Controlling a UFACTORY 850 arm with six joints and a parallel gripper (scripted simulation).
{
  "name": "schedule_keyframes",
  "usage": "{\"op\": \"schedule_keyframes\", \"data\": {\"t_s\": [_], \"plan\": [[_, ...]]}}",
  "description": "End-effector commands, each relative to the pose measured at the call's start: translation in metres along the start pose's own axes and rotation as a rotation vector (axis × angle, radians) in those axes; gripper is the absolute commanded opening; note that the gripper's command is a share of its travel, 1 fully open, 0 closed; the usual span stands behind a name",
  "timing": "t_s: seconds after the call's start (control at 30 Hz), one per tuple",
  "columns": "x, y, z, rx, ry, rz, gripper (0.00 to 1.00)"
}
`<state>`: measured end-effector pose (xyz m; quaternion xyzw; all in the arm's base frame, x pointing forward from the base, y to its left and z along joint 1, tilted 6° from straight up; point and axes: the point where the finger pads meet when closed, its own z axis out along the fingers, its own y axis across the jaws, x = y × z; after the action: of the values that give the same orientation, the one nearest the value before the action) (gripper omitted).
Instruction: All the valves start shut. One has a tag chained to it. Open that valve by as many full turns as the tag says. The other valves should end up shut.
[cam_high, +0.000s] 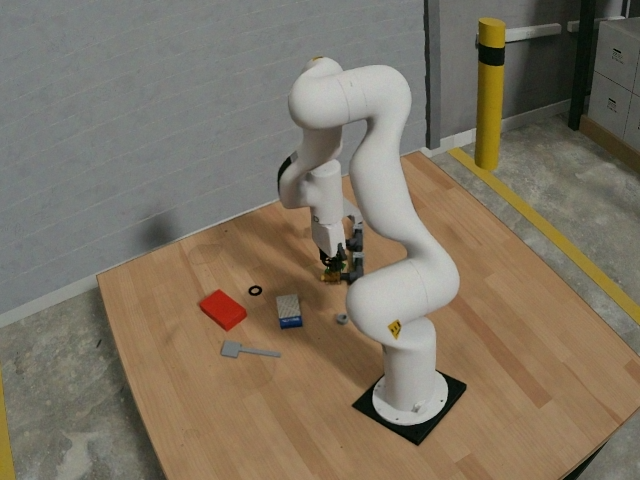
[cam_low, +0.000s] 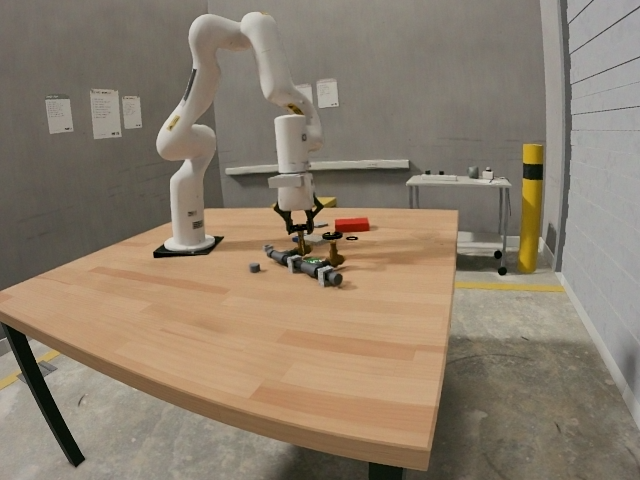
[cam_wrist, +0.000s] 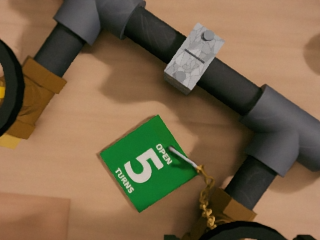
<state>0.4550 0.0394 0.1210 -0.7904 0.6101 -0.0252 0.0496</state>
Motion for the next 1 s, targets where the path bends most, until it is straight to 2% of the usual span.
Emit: {"op": "schedule_keyframes", "data": {"t_s": [0.0,0.23,0.57,0.63,0.97], "plan": [[0.0002,-0.0010,-0.0006,0.002,0.000,-0.020,0.00],[0.0002,-0.0010,-0.0006,0.002,0.001,-0.091,0.00],[0.0002,-0.0010,-0.0006,0.002,0.001,-0.419,0.00],[0.0002,-0.0010,-0.0006,0.002,0.001,-0.419,0.00],[0.0002,-0.0010,-0.0006,0.000,0.004,-0.950,0.00]]}}
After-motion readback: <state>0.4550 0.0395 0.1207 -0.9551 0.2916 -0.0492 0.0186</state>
